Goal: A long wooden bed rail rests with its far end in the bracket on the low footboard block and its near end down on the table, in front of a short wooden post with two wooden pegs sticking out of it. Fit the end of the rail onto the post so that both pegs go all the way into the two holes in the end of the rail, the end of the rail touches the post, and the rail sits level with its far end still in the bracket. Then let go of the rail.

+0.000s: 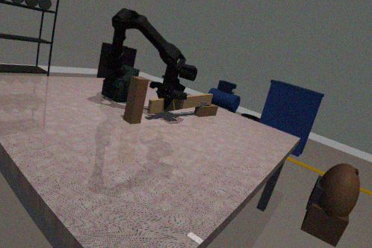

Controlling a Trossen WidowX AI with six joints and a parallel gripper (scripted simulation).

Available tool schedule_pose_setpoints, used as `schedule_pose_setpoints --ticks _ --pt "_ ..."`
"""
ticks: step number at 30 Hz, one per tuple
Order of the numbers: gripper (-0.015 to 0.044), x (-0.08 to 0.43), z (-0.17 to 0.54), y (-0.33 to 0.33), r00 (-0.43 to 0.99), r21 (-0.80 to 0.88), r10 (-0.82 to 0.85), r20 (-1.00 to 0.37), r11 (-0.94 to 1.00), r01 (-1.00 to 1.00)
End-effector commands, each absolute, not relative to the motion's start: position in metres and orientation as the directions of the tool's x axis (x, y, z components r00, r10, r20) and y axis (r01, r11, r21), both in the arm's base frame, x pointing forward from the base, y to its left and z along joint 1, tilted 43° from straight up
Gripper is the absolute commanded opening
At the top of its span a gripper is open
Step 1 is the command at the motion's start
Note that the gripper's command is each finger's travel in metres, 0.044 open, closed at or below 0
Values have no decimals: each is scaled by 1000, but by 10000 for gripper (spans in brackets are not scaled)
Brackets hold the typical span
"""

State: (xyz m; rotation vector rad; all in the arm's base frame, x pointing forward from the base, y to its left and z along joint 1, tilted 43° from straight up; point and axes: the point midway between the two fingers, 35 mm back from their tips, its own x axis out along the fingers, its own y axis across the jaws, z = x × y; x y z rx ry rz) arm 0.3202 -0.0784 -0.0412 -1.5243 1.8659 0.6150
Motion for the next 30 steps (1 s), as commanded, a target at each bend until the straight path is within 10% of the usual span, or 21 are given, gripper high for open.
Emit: schedule_pose_setpoints --ticks 1,30 --pt "0 324 -38 -73 -109 -49 -665 -738 214 -976" --pt "0 326 -28 -63 -109 -49 -665 -739 214 -976"
